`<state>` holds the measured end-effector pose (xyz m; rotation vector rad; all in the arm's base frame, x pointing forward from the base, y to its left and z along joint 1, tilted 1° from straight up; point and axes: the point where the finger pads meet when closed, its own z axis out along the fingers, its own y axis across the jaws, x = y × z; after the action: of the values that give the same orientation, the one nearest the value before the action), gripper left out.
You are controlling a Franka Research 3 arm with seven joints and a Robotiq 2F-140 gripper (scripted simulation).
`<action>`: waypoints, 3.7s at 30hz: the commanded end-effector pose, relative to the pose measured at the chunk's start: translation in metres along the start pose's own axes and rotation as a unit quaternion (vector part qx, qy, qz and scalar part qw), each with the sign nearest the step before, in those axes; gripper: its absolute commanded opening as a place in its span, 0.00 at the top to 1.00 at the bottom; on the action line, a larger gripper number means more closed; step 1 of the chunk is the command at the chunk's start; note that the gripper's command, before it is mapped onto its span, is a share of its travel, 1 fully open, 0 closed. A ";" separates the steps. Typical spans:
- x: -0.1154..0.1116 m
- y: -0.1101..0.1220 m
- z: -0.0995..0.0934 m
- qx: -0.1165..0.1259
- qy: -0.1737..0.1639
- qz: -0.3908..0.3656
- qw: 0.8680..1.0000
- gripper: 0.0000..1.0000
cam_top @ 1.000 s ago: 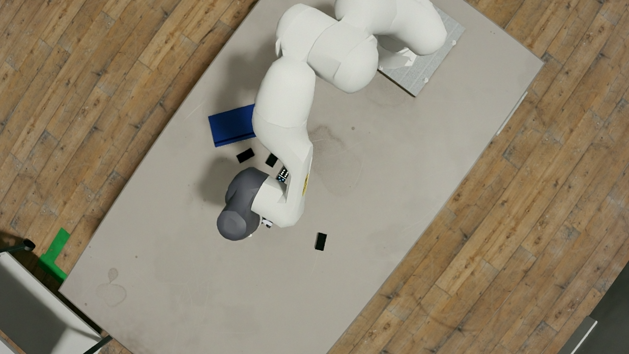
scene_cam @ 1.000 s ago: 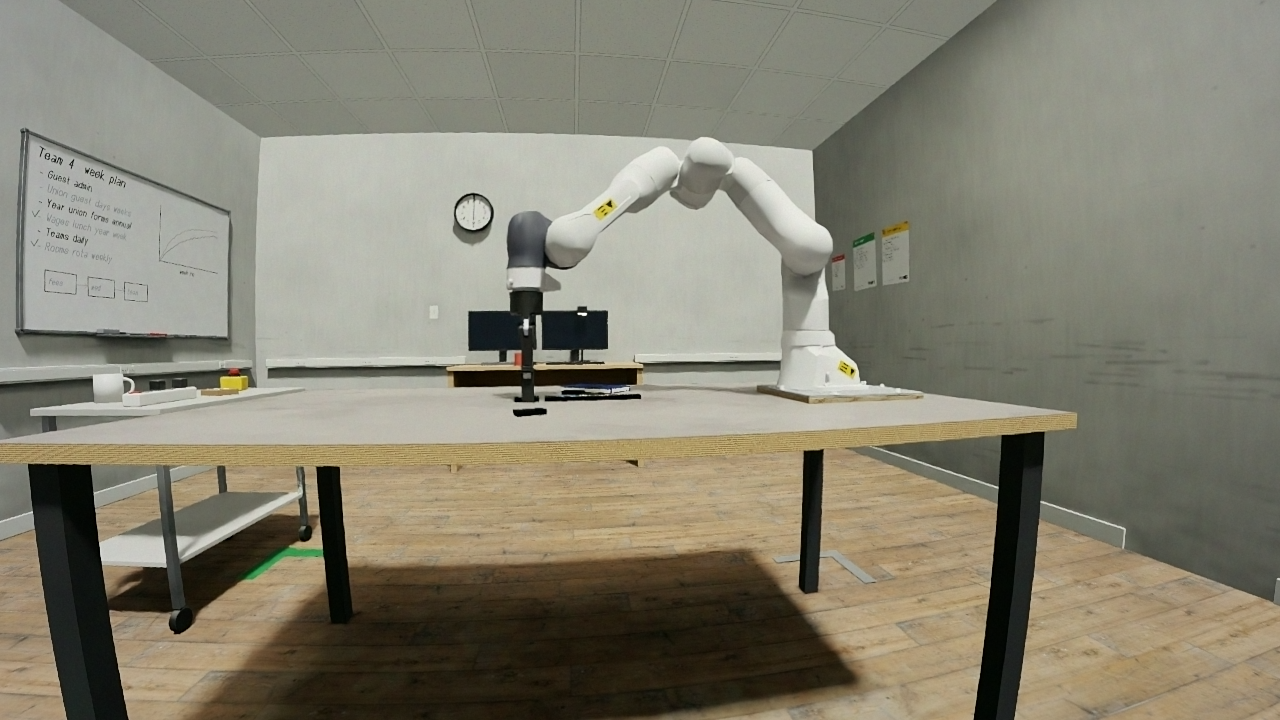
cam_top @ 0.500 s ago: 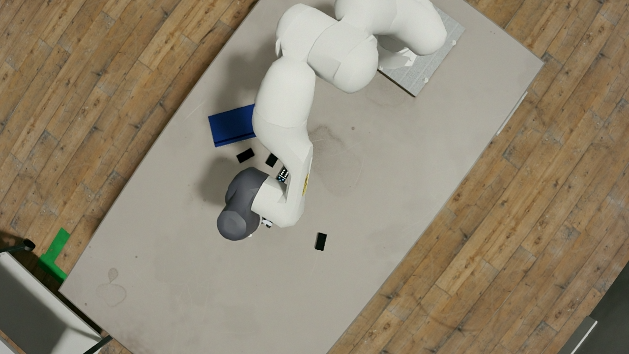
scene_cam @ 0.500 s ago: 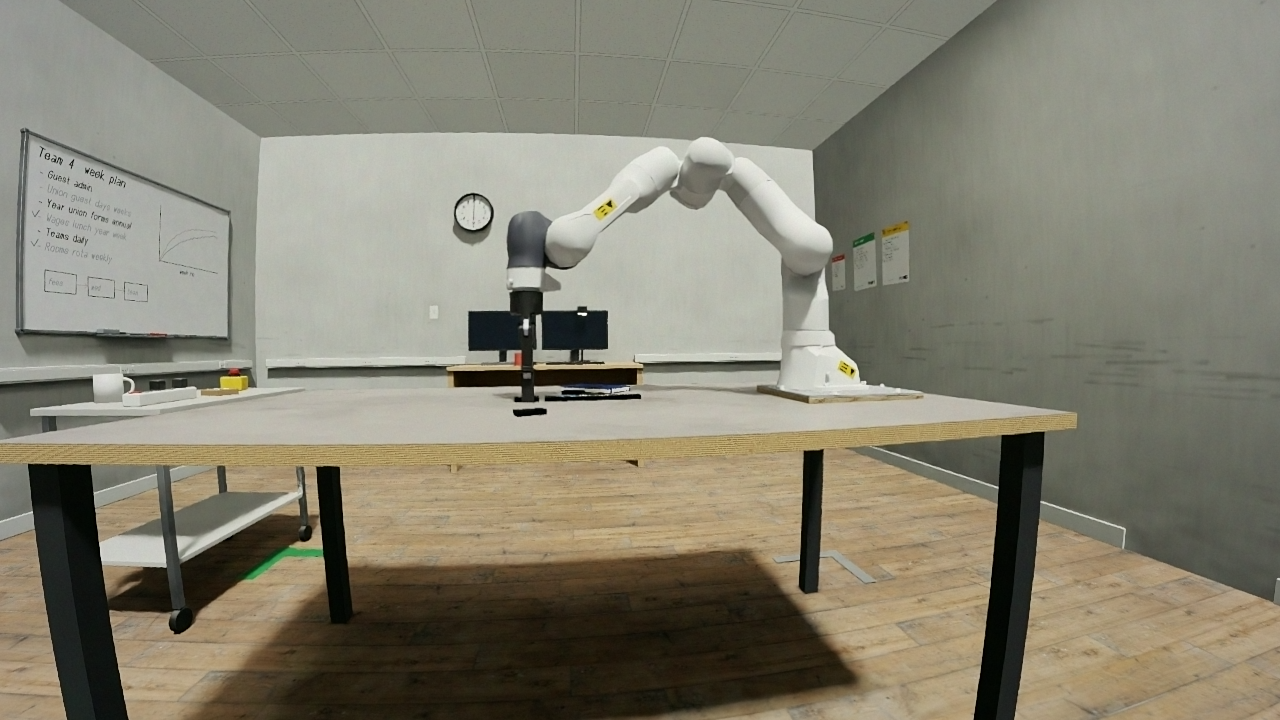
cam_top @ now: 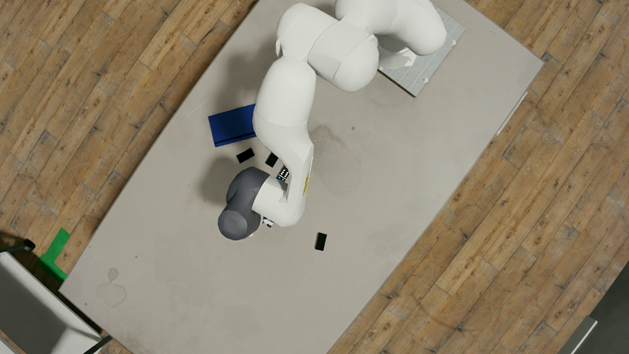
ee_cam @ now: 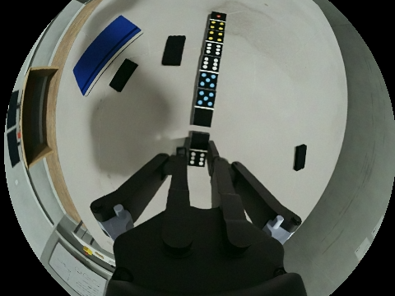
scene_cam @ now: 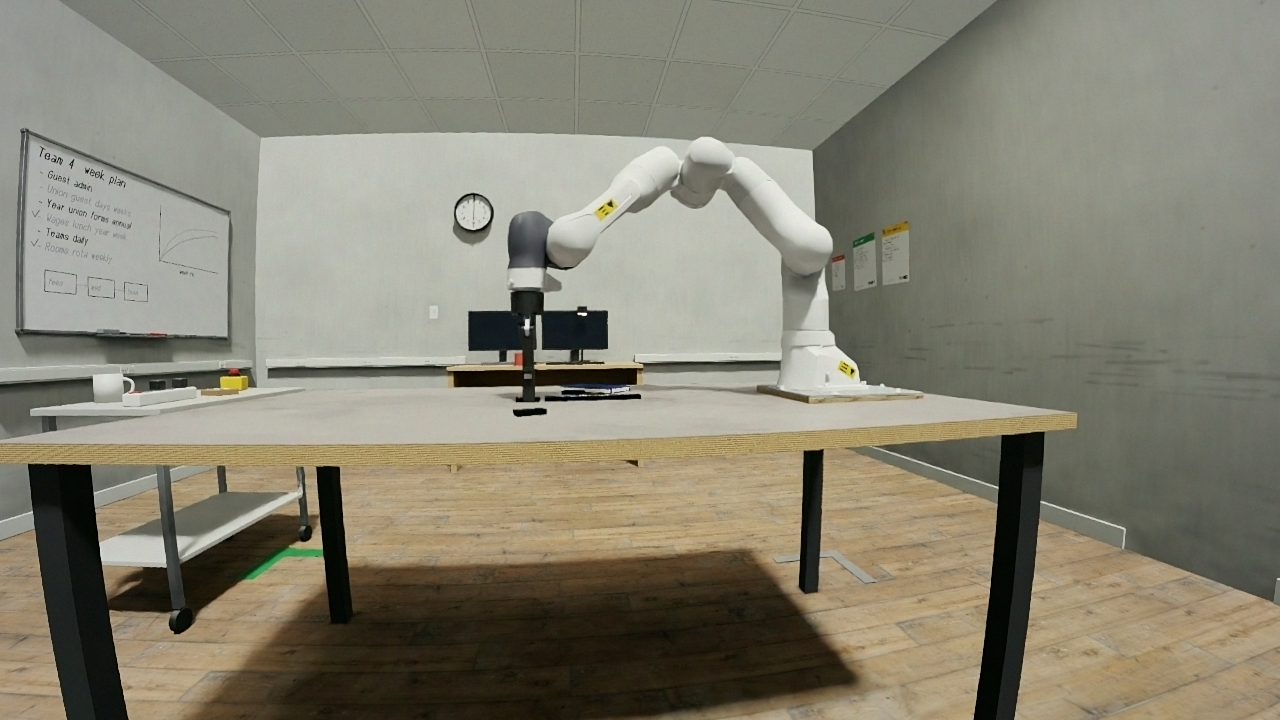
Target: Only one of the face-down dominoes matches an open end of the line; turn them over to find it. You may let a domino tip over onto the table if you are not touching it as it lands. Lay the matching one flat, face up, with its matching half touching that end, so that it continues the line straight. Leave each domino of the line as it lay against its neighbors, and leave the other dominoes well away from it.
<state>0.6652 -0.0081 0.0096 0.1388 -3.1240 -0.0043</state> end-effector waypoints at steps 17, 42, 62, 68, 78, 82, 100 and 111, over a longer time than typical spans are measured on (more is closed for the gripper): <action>0.007 0.000 -0.001 0.001 -0.003 0.002 1.000 0.77; 0.007 0.000 -0.001 0.001 -0.003 0.002 1.000 0.77; 0.009 -0.002 -0.001 0.001 -0.003 0.002 1.000 0.77; 0.009 -0.002 -0.001 0.001 -0.003 0.002 1.000 0.77; 0.009 -0.002 -0.001 0.001 -0.003 0.002 1.000 0.77; 0.009 -0.002 -0.001 0.001 -0.003 0.002 1.000 0.77; 0.009 -0.002 -0.001 0.001 -0.003 0.002 1.000 0.66; 0.019 -0.002 -0.014 0.001 -0.003 0.002 1.000 0.66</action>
<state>0.6487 -0.0112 0.0160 0.1334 -3.1238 0.0004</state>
